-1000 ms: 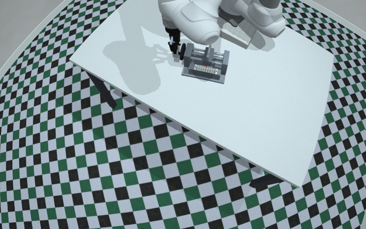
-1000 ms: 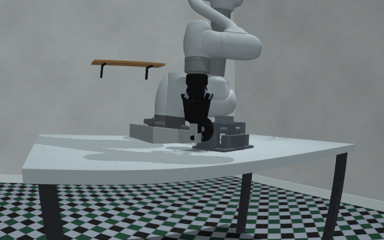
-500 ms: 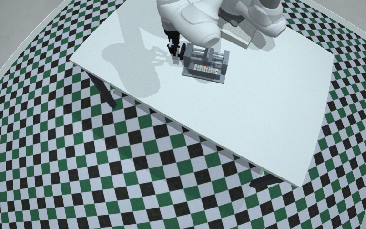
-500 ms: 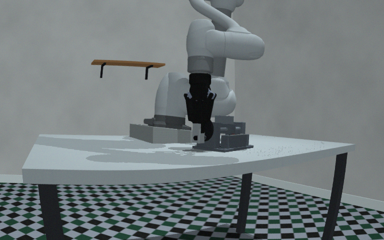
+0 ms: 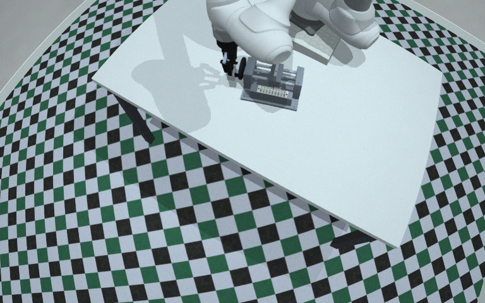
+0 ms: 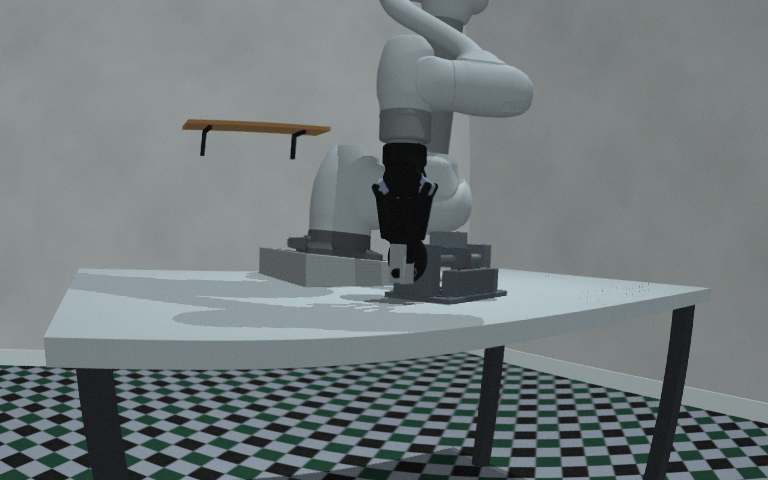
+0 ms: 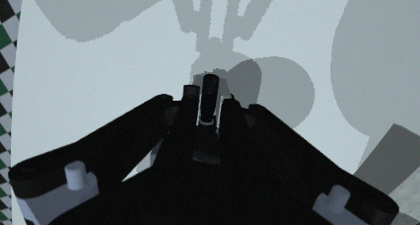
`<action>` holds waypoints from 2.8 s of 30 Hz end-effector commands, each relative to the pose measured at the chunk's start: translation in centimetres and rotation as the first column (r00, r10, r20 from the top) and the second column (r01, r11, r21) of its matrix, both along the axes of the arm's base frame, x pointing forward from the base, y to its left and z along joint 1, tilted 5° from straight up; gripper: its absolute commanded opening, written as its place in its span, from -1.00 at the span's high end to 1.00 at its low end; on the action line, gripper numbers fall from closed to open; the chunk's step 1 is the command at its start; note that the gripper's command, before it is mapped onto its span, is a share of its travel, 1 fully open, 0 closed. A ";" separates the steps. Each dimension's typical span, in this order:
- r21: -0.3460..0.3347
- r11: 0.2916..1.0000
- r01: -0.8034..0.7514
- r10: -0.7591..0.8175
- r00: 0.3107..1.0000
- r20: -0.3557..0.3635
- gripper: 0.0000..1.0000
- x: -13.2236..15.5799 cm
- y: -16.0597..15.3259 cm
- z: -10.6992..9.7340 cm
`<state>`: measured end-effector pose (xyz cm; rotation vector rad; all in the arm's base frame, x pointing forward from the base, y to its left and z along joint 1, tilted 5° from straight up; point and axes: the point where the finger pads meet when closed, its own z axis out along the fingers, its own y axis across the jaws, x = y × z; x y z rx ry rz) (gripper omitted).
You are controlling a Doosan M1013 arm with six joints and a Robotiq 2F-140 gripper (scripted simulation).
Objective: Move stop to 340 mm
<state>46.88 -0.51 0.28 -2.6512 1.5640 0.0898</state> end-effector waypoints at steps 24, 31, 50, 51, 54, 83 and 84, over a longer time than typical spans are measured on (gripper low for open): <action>0.001 1.000 0.000 0.000 1.000 0.001 0.92 0.5 0.2 0.6; 0.001 1.000 0.000 0.000 1.000 0.001 0.92 0.5 0.2 0.6; 0.001 1.000 0.000 0.000 1.000 0.001 0.33 0.5 0.2 0.6; 0.001 1.000 0.000 0.000 1.000 0.001 0.33 0.5 0.2 0.6; 0.001 1.000 0.000 0.000 1.000 0.001 0.33 0.5 0.2 0.6; 0.001 1.000 0.000 0.000 1.000 0.001 0.33 0.6 -0.3 6.8; 0.001 1.000 0.000 0.000 1.000 0.001 0.33 0.7 -0.4 8.2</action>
